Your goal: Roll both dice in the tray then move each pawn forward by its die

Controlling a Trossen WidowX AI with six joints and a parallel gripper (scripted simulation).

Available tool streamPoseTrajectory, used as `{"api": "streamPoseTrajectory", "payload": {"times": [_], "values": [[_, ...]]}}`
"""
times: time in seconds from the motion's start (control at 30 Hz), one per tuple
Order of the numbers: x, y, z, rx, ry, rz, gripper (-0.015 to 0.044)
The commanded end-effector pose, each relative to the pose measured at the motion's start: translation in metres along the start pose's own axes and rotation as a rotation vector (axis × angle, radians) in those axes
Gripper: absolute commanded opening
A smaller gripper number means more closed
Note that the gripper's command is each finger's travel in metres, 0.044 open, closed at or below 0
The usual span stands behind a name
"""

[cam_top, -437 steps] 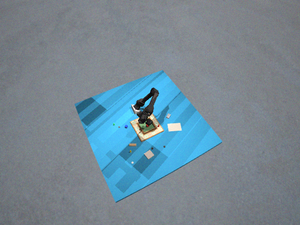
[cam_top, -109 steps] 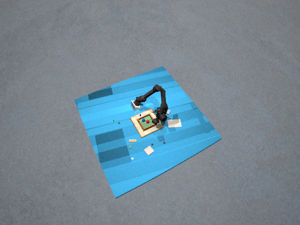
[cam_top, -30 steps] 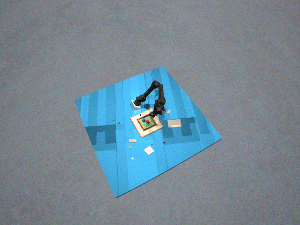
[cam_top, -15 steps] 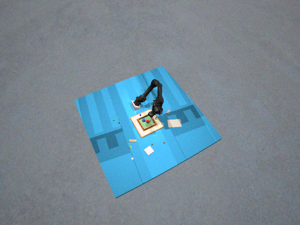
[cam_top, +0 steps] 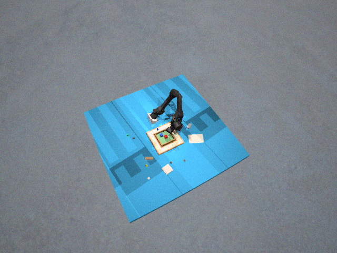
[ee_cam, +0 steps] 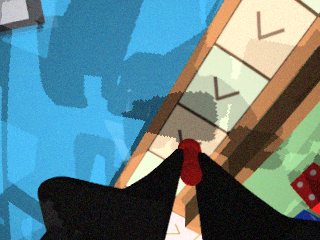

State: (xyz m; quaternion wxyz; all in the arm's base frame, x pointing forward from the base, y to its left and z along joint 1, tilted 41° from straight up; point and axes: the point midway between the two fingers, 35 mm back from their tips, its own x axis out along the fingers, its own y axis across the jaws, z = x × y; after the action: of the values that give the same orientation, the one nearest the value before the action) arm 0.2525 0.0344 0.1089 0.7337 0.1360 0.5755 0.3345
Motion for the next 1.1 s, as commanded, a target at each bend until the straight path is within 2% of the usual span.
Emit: {"api": "streamPoseTrajectory", "payload": {"times": [0.0,0.2,0.77,0.9,1.0,1.07], "values": [[0.005,0.001,0.000,0.004,-0.002,0.004,0.0000],[0.014,0.001,0.000,0.004,-0.003,0.005,0.0000],[0.003,0.000,0.000,0.000,0.000,0.000,0.0440],[-0.036,0.001,0.000,0.004,-0.001,0.003,0.0440],[-0.038,0.001,0.000,0.005,-0.001,0.003,0.0440],[-0.039,-0.007,-0.006,0.051,0.001,-0.004,0.0387]]}}
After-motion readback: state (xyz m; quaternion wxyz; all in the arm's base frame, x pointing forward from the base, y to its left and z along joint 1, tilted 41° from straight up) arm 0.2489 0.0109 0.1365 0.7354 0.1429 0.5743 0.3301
